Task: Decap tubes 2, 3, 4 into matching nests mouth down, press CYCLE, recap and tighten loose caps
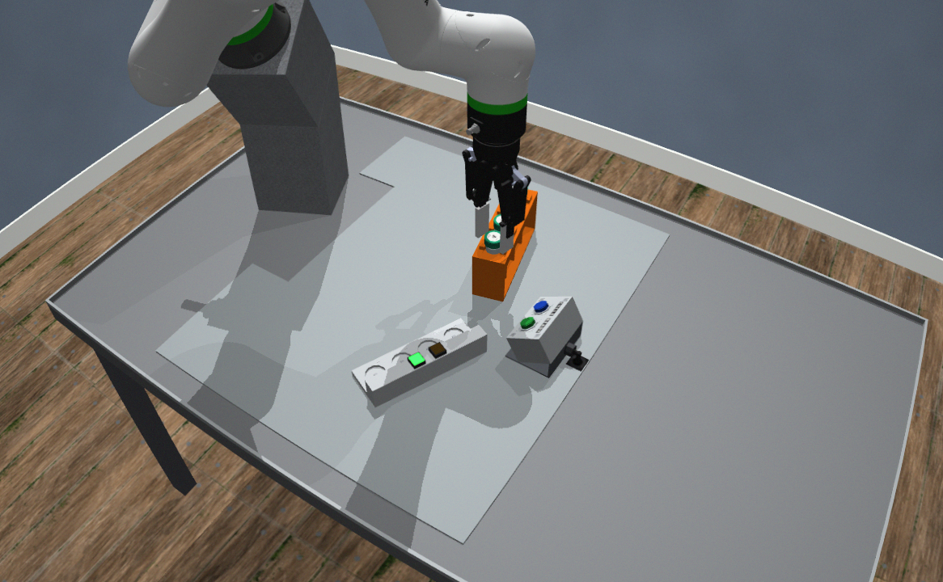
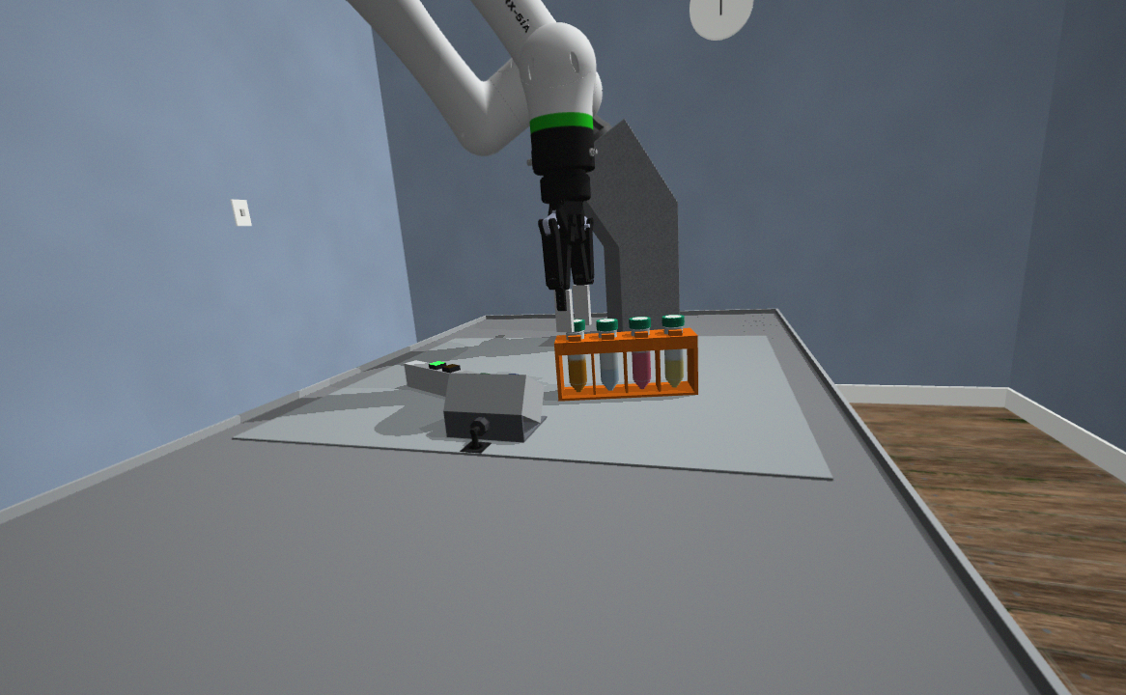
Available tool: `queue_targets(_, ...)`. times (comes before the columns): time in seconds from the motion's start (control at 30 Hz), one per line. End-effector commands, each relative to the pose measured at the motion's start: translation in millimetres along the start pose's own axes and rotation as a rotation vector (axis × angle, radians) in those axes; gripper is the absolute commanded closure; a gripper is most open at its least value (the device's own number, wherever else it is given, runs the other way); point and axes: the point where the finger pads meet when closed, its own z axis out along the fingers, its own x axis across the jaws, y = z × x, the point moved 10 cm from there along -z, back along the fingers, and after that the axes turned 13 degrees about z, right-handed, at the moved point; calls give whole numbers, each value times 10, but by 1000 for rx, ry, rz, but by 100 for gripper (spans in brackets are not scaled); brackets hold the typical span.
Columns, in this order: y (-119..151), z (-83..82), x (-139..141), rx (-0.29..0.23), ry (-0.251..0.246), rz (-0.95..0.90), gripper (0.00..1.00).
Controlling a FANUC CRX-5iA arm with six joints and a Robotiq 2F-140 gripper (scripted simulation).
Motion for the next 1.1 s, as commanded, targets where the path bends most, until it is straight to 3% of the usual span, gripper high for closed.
queue_targets(0.0,-2,-2,4,0,-3,-92,65)
queue_targets(0.8,-2,-2,4,1,-3,-972,65)
queue_targets(1.03,-3,-3,5,1,-3,-979,65)
queue_targets(1.07,-3,-3,5,1,-3,-979,100)
